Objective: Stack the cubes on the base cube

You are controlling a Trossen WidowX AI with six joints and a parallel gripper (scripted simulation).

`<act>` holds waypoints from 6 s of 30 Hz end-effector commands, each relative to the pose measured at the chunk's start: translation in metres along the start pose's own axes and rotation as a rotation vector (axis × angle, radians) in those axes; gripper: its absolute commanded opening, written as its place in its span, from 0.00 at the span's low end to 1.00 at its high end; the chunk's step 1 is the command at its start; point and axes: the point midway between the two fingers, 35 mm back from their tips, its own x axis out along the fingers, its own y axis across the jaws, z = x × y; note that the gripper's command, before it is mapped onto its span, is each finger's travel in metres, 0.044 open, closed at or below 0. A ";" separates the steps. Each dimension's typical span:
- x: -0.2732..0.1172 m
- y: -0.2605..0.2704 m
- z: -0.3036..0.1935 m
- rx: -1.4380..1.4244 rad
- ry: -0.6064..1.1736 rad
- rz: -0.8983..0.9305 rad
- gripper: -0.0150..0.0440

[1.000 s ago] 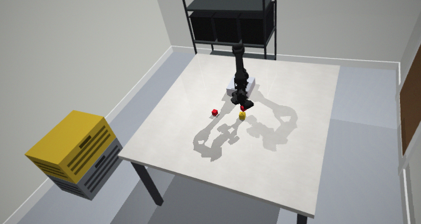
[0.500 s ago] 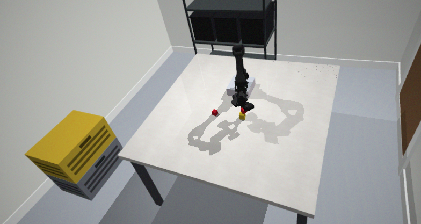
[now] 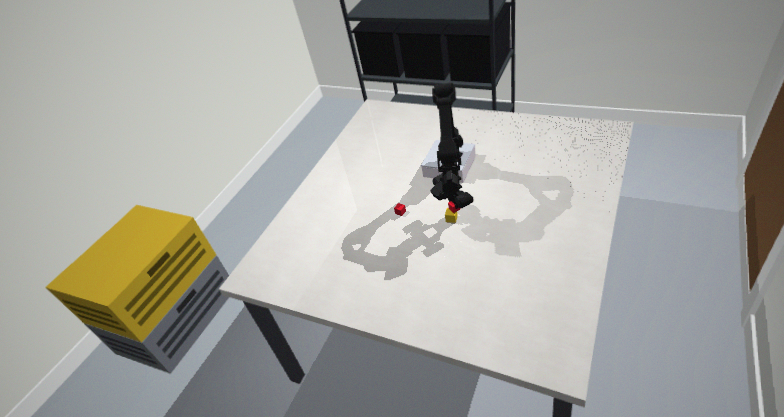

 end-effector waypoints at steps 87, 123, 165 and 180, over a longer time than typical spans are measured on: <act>-0.068 -0.158 0.156 -1.977 0.003 -0.019 0.70; 0.022 -0.165 0.160 -2.038 0.005 -0.020 0.70; 0.020 -0.158 0.173 -2.064 -0.038 -0.069 0.43; 0.005 -0.159 0.173 -2.059 -0.030 -0.061 0.43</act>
